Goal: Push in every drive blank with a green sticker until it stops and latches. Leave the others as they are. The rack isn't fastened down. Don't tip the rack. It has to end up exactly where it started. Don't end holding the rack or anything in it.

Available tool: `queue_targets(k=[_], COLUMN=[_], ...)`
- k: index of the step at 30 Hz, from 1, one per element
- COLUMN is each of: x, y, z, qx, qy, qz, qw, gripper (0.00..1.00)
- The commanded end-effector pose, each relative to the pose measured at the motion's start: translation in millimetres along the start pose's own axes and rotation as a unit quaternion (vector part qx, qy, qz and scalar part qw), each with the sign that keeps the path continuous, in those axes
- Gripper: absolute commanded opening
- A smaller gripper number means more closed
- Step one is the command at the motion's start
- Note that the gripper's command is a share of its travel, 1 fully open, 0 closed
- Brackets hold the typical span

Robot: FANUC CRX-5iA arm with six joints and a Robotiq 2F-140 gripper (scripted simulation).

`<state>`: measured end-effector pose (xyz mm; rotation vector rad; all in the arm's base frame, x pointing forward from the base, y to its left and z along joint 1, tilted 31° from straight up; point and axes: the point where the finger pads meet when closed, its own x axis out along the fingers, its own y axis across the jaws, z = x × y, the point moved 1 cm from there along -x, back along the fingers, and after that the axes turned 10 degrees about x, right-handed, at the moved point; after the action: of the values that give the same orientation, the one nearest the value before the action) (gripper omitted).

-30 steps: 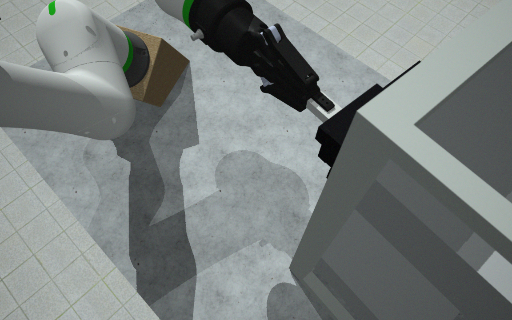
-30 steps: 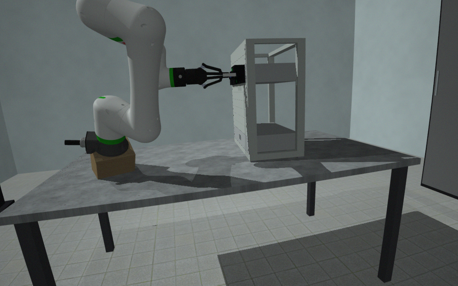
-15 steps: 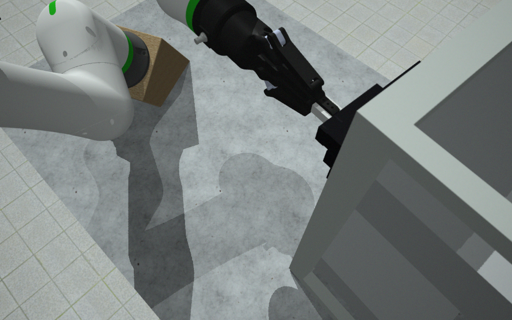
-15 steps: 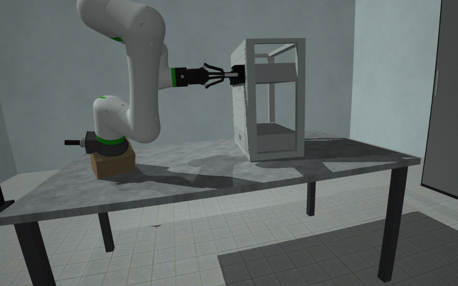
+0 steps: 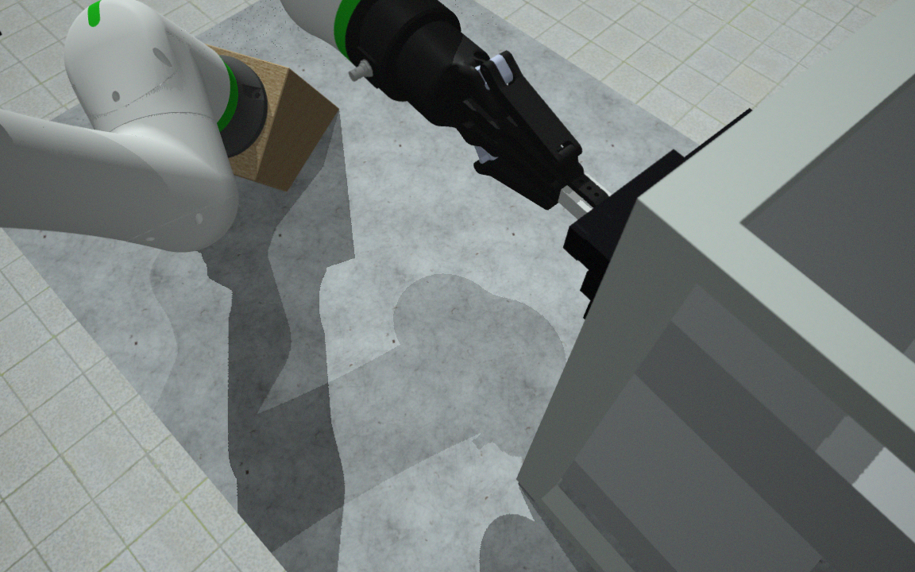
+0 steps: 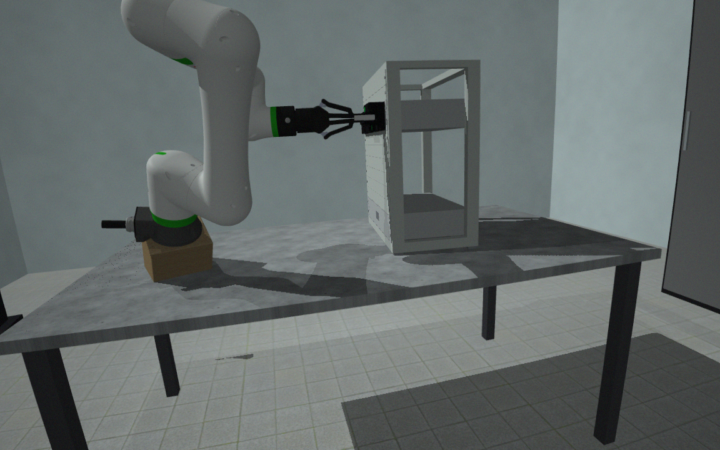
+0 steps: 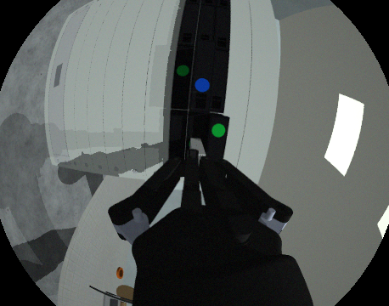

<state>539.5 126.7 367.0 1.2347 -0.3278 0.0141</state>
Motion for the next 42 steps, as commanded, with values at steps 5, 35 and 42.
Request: queue_targets(k=[5, 35, 42], x=[0.2, 6.0, 7.8], y=[0.1, 0.0, 0.0], z=[0.1, 0.1, 0.1], qx=[0.000, 0.000, 0.000], qy=[0.000, 0.000, 0.000], qz=[0.000, 0.000, 0.000], qw=[1.000, 1.000, 1.000], gripper=[0.00, 0.00, 0.00])
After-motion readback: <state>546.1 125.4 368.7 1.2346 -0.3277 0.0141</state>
